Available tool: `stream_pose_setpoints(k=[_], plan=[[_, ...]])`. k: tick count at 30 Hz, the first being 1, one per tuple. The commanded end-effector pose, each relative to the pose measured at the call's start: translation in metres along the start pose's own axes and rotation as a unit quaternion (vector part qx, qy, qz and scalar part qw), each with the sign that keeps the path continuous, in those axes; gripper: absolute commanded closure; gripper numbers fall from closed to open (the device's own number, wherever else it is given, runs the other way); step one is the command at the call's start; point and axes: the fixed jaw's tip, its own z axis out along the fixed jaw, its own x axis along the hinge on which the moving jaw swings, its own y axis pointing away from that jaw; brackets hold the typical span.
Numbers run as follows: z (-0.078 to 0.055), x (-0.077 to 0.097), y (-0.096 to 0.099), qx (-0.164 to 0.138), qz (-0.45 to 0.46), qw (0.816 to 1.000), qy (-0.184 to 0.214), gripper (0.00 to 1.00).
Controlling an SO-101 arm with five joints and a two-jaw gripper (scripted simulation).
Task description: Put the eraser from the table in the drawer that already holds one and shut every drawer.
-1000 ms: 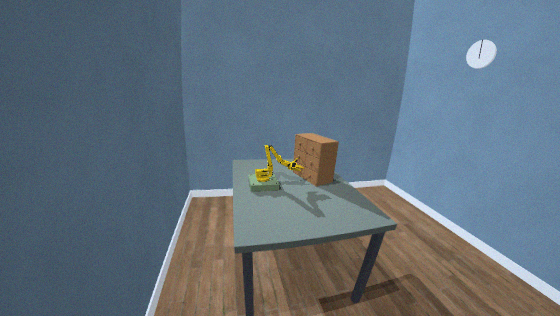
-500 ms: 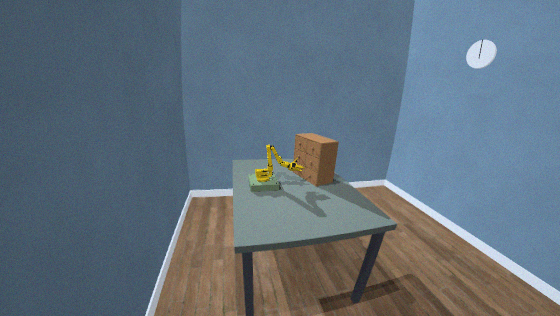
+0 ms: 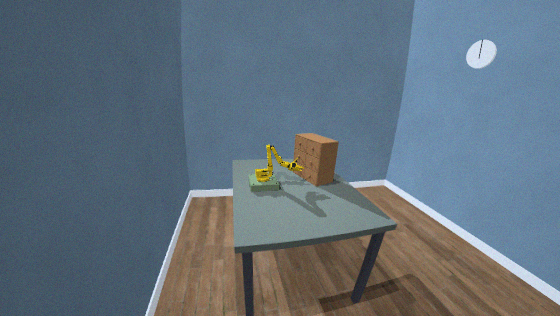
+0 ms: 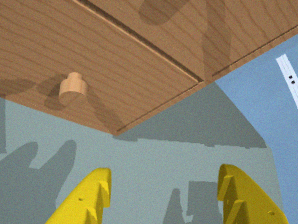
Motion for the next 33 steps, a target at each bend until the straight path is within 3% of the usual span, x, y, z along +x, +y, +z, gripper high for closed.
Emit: stream_pose_setpoints(k=[1,13,33], plan=[[0.003,0.006,0.005,-0.007,-0.003,1.0,0.009,0.79],[0.046,0.014,0.033,-0.023,-0.012,1.0,-0.007,0.79],[0.046,0.014,0.033,-0.023,-0.012,1.0,-0.007,0.79]])
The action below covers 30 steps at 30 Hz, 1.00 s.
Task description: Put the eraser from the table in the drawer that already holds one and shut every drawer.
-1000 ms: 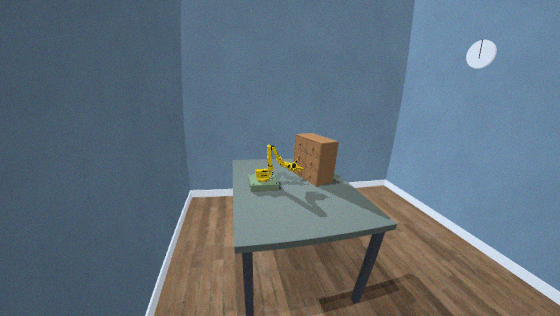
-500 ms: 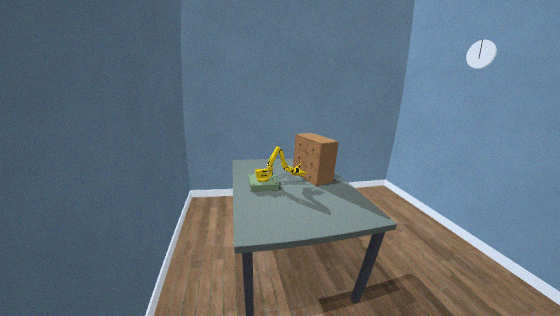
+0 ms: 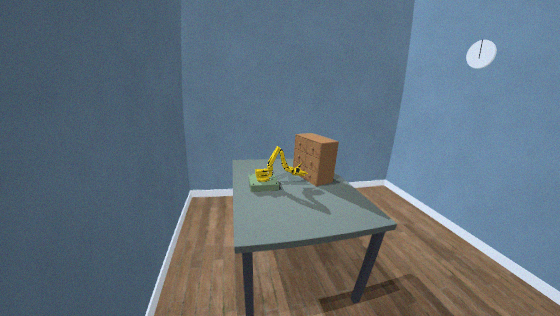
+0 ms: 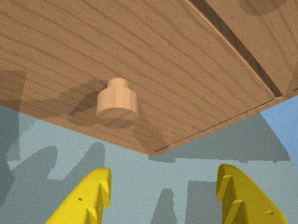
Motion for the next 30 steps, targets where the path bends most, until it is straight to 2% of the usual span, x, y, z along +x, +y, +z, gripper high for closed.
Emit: stream_pose_setpoints(k=[1,30], plan=[[0.0009,-0.0005,0.0029,-0.003,-0.005,1.0,-0.003,0.79],[0.002,-0.0001,0.0066,-0.005,-0.007,1.0,-0.005,0.79]])
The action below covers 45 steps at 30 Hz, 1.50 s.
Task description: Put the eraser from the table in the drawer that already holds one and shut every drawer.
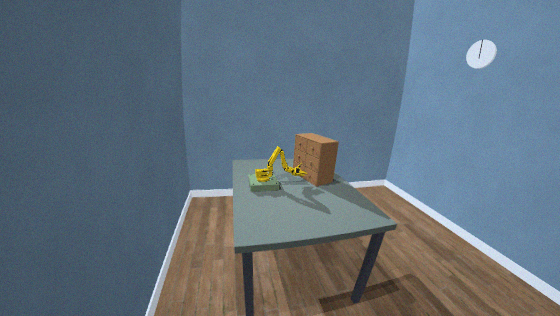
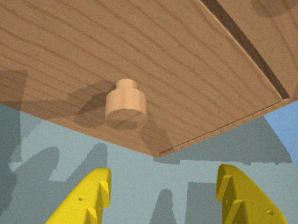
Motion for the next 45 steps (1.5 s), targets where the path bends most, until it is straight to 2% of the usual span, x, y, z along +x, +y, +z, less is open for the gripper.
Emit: stream_pose_setpoints(k=[1,5,10,22,27,39,41,45], plan=[[0.001,0.0,0.003,-0.003,-0.005,1.0,-0.003,0.79],[0.001,0.0,0.003,-0.003,-0.005,1.0,-0.003,0.79],[0.016,-0.002,0.007,-0.007,-0.007,1.0,-0.007,0.79],[0.016,-0.002,0.007,-0.007,-0.007,1.0,-0.007,0.79],[0.031,-0.003,0.011,-0.011,-0.009,1.0,-0.011,0.79],[0.031,-0.003,0.011,-0.011,-0.009,1.0,-0.011,0.79],[0.037,-0.004,0.013,-0.012,-0.01,1.0,-0.012,0.79],[0.037,-0.004,0.013,-0.012,-0.01,1.0,-0.012,0.79]])
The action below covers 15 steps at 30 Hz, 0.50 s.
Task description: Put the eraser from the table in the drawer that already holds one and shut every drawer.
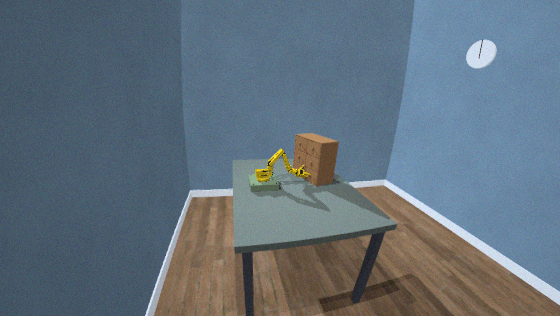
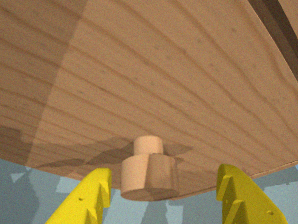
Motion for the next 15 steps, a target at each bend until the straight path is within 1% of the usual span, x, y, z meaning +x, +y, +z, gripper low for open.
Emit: stream_pose_setpoints(k=[1,15], plan=[[0.0017,0.001,0.0049,-0.008,-0.005,1.0,0.002,0.79],[0.002,0.0016,0.0064,-0.009,-0.006,1.0,0.002,0.79]])
